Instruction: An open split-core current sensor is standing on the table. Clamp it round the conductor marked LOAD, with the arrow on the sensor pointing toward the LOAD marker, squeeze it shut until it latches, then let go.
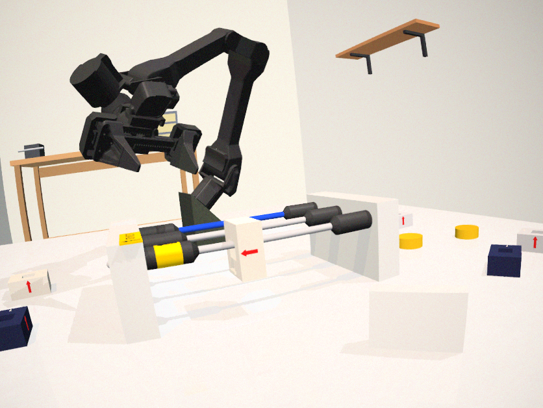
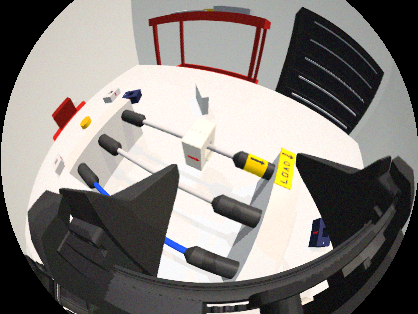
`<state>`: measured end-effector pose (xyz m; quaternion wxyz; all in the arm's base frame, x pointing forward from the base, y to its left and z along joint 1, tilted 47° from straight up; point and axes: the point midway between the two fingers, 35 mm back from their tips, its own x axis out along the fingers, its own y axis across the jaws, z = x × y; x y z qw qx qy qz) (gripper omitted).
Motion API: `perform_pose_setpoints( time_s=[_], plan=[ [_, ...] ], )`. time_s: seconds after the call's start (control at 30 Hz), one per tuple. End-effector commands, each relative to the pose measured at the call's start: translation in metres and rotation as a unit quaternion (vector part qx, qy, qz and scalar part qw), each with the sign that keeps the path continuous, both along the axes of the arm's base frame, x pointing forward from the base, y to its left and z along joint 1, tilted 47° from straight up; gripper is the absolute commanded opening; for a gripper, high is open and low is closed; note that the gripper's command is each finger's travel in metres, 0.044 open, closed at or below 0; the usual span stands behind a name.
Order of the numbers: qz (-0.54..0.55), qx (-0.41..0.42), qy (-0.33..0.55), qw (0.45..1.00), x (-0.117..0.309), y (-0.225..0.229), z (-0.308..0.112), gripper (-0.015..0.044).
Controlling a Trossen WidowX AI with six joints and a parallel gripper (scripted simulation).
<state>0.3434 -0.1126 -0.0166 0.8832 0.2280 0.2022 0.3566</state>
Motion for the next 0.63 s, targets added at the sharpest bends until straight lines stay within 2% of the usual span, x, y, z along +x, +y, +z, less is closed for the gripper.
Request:
perform_pose_setpoints(
  time_s=[0.0, 0.43, 0.57, 0.6],
  plan=[
    [0.002, -0.005, -0.002, 1.000, 0.001, 0.000, 0.001, 0.0440],
    [0.006, -0.012, -0.004, 1.000, 0.003, 0.001, 0.001, 0.0440],
    [0.098, -0.142, -0.045, 0.984, 0.029, 0.015, 0.007, 0.0440],
    [0.035, -0.061, -0.012, 0.997, 0.010, 0.003, -0.001, 0.0440]
  ],
)
